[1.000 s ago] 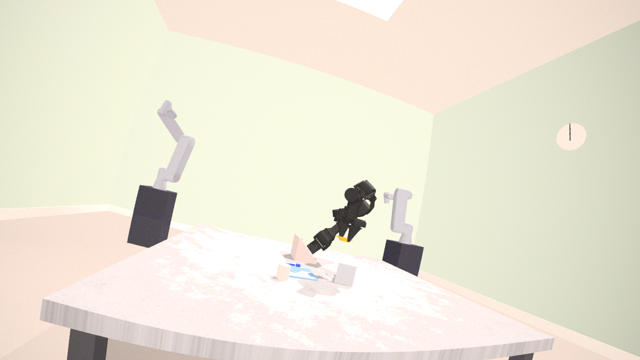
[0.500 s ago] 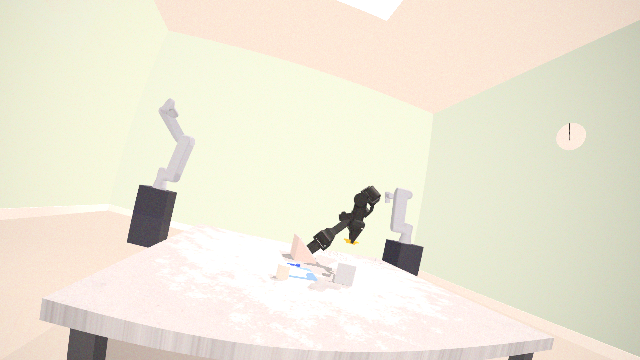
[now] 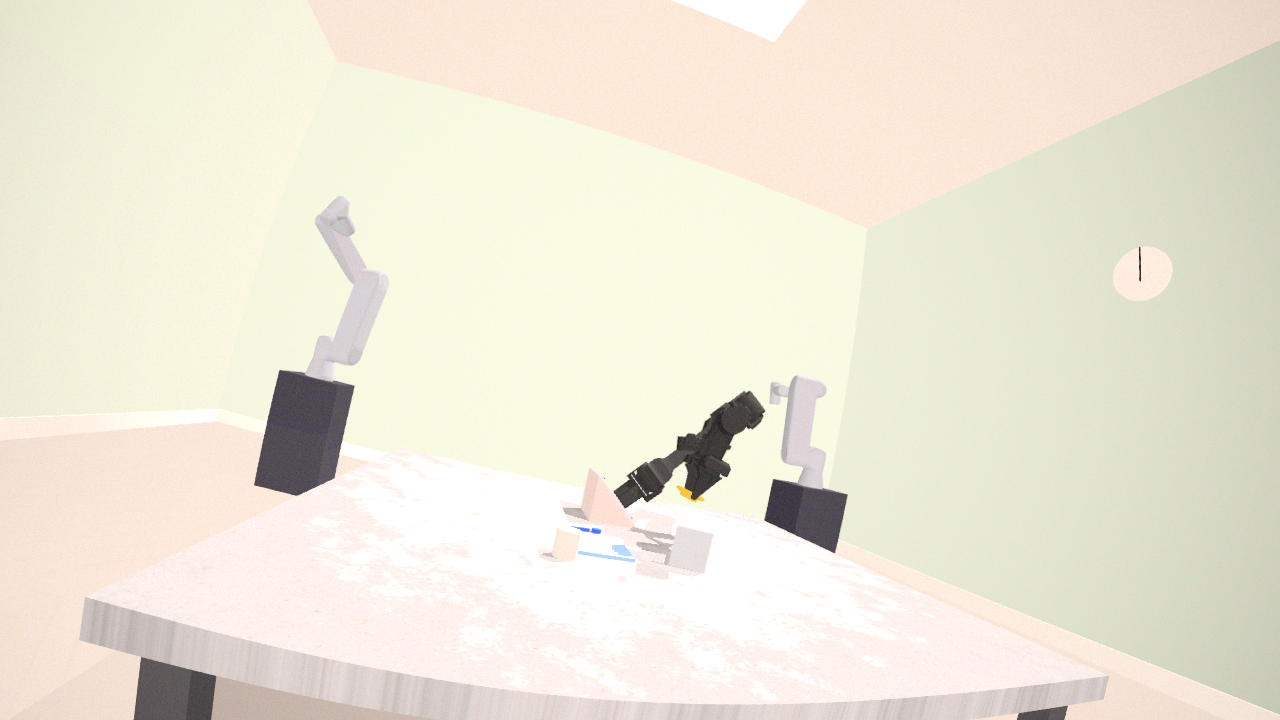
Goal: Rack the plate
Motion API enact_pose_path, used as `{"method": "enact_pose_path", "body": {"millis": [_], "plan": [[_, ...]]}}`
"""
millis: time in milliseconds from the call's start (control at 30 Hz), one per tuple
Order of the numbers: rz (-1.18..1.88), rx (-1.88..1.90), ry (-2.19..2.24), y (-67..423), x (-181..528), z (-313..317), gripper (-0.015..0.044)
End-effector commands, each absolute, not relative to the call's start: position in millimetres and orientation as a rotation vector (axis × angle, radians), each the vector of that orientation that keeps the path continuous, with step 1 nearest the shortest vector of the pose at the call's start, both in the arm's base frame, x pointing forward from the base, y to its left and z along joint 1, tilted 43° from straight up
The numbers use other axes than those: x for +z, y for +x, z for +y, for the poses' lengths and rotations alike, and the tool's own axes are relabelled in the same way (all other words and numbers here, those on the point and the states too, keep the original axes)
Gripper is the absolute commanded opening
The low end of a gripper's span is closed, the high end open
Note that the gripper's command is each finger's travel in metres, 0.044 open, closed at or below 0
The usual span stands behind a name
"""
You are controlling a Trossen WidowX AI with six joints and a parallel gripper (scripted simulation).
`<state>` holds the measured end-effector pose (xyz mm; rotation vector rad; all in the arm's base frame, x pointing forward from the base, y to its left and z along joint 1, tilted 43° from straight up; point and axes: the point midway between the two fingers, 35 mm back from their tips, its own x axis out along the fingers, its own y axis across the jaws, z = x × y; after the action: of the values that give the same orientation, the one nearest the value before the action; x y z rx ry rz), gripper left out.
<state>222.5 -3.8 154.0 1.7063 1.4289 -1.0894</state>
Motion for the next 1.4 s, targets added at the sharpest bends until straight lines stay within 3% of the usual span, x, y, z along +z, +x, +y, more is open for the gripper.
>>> {"method": "enact_pose_path", "body": {"millis": [0,1367], "plan": [[1.385,-1.059,1.594,221.7,144.5,-2.0,0.0000],[0.697,-0.662,0.825,248.8,104.9,21.3,0.0000]]}}
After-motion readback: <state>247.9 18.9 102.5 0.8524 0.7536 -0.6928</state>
